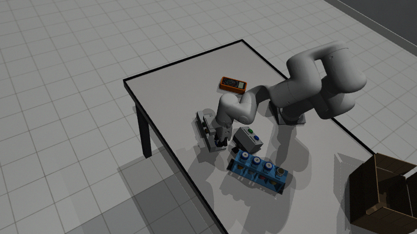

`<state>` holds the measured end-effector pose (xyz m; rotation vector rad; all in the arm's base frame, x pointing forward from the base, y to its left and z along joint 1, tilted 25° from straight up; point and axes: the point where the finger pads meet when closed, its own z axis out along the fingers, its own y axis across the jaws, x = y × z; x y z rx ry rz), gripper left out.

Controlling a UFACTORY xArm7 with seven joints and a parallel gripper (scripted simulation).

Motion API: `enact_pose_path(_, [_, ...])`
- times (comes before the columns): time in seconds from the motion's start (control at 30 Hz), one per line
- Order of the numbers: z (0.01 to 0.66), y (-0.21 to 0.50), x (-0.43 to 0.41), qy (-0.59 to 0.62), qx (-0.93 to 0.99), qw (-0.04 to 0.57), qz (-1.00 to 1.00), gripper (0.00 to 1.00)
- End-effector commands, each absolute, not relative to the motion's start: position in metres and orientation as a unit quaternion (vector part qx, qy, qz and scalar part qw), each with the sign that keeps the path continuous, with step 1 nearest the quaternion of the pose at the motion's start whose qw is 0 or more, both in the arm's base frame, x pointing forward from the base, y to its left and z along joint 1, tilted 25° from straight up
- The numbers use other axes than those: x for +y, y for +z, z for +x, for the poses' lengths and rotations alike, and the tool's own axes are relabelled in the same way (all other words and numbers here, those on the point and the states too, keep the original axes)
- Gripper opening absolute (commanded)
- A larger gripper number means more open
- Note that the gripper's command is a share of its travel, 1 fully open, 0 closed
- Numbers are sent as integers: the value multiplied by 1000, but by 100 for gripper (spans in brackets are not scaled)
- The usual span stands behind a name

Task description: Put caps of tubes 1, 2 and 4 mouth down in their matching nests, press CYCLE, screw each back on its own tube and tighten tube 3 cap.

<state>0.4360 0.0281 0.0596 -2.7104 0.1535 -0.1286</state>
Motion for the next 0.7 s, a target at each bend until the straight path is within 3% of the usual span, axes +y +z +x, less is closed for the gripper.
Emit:
enact_pose_path(0.0, [438,59,28,-49,56,210,-975,0])
enact_pose_path(0.27, [438,58,28,-49,56,210,-975,0])
enact_pose_path(0.3, [438,58,28,-49,56,210,-975,46])
enact_pose_path(0.67, [438,58,28,-49,56,210,-975,46])
